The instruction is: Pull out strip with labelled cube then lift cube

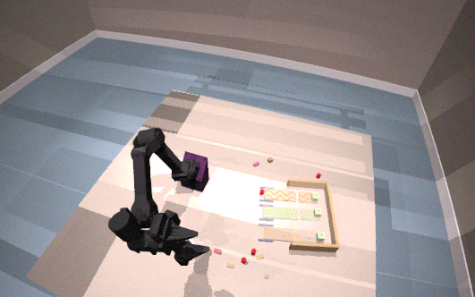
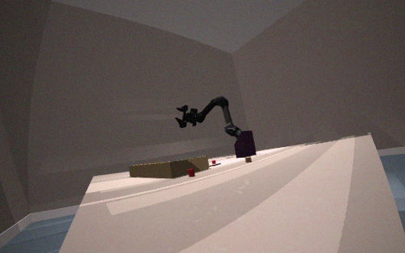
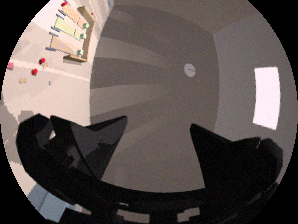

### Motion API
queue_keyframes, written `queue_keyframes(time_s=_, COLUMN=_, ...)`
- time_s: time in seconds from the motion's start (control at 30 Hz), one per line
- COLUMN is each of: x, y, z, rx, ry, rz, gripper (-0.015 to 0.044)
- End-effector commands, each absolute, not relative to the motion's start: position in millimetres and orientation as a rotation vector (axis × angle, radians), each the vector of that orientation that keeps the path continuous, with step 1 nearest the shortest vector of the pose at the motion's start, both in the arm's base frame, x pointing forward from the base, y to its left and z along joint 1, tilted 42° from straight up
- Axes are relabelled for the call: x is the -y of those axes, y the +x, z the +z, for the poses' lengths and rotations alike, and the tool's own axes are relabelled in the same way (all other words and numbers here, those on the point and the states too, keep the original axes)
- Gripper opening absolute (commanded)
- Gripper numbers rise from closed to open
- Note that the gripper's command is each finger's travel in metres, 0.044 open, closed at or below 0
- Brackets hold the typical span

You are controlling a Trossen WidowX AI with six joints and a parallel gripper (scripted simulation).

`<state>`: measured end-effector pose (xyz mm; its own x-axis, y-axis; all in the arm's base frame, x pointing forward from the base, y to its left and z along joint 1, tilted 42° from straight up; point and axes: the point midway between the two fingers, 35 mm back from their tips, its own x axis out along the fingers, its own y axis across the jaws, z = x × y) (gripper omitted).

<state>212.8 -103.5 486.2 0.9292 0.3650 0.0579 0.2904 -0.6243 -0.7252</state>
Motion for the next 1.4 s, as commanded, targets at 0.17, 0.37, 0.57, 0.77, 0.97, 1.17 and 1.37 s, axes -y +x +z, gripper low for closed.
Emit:
queue_keyframes(time_s=0.17, x=115, y=263, z=471, rx=0.456, ry=-1.879, rz=0.015, gripper=0.0400)
queue_keyframes(time_s=0.37, x=111, y=333, z=419, rx=0.334, ry=-1.369, rz=-0.013, gripper=0.0400)
queue_keyframes(time_s=0.57, x=77, y=387, z=340, rx=0.116, ry=-0.970, rz=0.004, gripper=0.0400)
queue_keyframes(time_s=0.77, x=29, y=403, z=253, rx=-0.136, ry=-0.688, rz=0.001, gripper=0.0400)
queue_keyframes(time_s=0.97, x=-14, y=390, z=182, rx=-0.341, ry=-0.577, rz=-0.044, gripper=0.0400)
queue_keyframes(time_s=1.17, x=-56, y=343, z=110, rx=-0.523, ry=-0.613, rz=-0.156, gripper=0.0400)
queue_keyframes(time_s=1.37, x=-69, y=307, z=85, rx=-0.553, ry=-0.692, rz=-0.240, gripper=0.0400)
